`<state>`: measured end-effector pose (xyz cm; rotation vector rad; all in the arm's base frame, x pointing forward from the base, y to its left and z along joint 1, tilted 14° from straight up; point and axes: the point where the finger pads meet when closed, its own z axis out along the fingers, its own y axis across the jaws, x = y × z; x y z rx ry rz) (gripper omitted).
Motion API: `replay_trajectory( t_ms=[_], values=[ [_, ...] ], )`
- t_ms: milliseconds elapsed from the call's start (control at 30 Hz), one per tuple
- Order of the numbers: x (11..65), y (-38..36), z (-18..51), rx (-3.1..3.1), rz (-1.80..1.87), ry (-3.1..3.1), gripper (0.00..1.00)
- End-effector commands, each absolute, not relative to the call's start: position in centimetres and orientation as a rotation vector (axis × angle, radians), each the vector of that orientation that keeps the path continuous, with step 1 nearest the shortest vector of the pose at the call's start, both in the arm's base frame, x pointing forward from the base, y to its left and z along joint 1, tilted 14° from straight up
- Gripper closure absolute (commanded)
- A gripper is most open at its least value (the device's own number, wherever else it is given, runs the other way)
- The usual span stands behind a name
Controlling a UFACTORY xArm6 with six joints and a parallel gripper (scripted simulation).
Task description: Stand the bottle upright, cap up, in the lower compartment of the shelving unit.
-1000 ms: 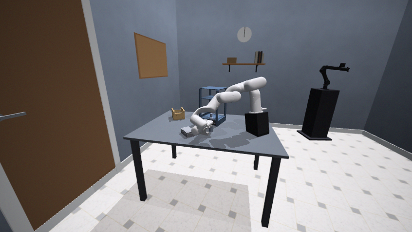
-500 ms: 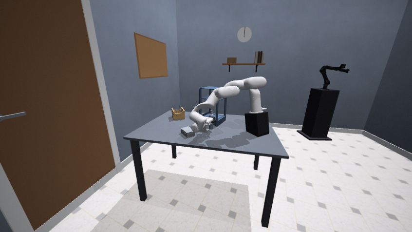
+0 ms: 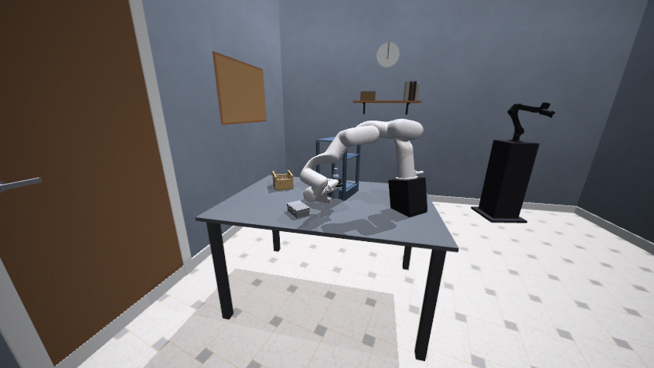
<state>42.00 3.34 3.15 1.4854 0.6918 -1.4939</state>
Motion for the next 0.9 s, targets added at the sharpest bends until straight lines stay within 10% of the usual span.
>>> replay_trajectory(
  t_ms=[0,867],
  values=[
    [42.03,3.53,3.81,1.489,-1.489,0.692,1.00],
    [41.56,2.76,4.14,1.489,-1.489,0.692,1.00]
  ],
)
